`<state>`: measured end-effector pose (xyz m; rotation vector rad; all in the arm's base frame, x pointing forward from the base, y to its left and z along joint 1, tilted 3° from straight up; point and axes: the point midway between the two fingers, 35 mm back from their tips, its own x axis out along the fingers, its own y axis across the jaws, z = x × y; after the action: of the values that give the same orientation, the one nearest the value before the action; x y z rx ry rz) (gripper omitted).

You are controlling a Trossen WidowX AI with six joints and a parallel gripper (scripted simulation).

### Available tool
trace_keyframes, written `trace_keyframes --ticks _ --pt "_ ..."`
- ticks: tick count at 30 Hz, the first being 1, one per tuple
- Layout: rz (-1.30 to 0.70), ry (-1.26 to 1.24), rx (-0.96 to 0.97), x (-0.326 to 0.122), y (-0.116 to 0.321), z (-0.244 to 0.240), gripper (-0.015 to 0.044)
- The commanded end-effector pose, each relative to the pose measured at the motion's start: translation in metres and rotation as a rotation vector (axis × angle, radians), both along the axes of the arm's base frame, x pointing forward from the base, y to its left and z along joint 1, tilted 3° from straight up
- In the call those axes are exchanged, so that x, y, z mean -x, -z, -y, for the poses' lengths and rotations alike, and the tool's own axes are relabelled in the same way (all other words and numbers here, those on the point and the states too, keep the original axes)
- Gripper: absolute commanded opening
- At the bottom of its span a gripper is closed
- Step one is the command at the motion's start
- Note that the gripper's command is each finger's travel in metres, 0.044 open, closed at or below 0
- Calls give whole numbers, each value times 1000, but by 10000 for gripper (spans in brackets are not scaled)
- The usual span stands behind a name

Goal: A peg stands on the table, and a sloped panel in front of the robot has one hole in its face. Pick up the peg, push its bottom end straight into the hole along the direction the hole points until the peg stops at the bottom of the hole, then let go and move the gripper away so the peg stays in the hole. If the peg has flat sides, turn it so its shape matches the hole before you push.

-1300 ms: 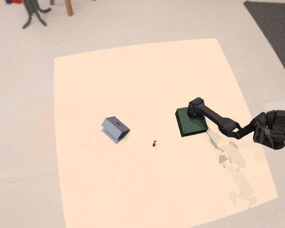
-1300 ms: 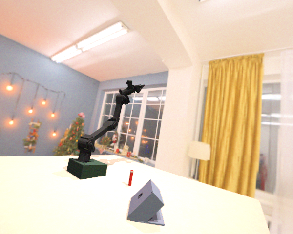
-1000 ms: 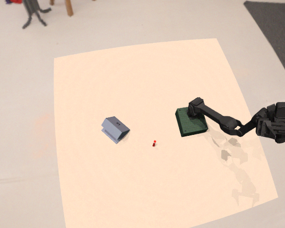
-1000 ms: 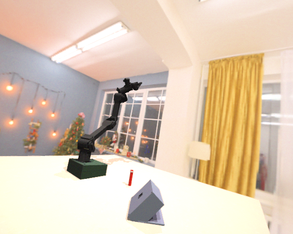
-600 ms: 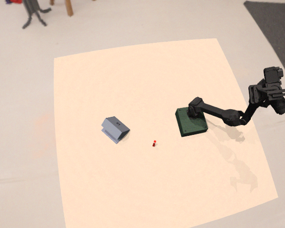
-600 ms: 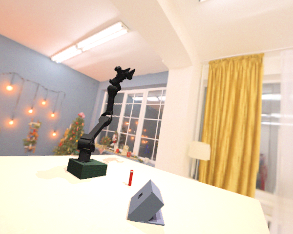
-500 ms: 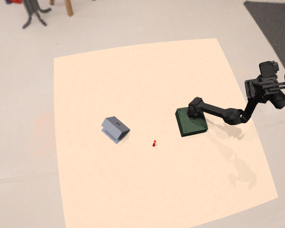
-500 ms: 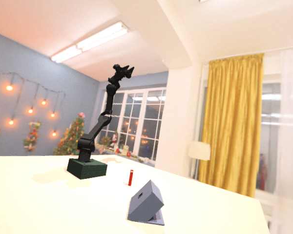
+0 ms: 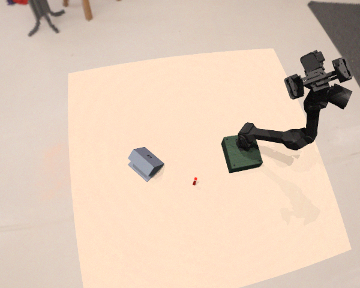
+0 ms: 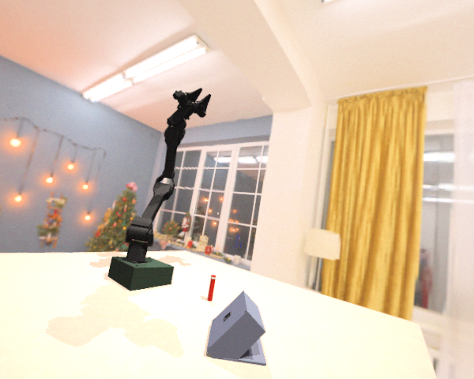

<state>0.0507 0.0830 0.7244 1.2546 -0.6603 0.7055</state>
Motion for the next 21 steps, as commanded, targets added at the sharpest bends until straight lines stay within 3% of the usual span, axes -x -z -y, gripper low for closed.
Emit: trace_keyframes --ticks 1,21 --pt "-45 3 -76 -21 5 38 440" --pt "-362 -3 -328 -144 78 153 440"
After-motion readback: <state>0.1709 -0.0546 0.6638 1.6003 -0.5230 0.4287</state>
